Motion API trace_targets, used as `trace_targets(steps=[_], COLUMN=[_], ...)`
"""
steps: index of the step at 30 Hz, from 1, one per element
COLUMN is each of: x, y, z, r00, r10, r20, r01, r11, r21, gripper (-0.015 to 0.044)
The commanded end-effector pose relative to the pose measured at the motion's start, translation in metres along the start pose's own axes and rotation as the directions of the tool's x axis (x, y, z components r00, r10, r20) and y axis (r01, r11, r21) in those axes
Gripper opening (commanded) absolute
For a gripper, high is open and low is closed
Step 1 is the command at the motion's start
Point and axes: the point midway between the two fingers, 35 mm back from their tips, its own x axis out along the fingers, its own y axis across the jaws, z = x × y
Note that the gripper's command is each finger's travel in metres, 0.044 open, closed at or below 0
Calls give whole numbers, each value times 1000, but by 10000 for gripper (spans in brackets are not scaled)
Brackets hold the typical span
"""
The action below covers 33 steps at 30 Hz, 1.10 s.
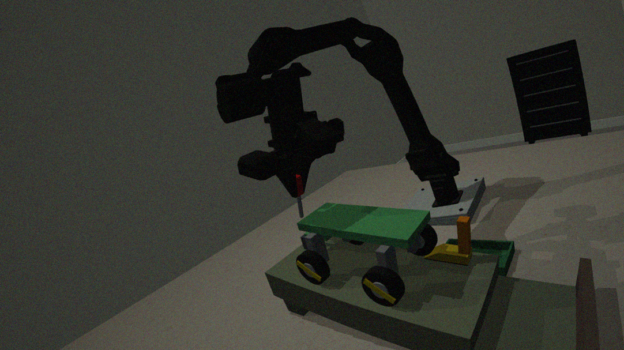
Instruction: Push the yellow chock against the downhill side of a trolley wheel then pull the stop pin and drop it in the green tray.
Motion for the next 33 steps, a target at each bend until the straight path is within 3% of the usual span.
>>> trace_targets(steps=[1, 20, 33], x=[1, 3, -3], y=[12, 63, 61], z=[0, 1, 46], r00=[1000, 1000, 1000], r10=[-2, 2, 2], r20=[2, 2, 7], r01=[2, -2, -2], r11=[1000, 1000, 1000], r21=[-2, -3, -3], gripper=[0, 0, 0])
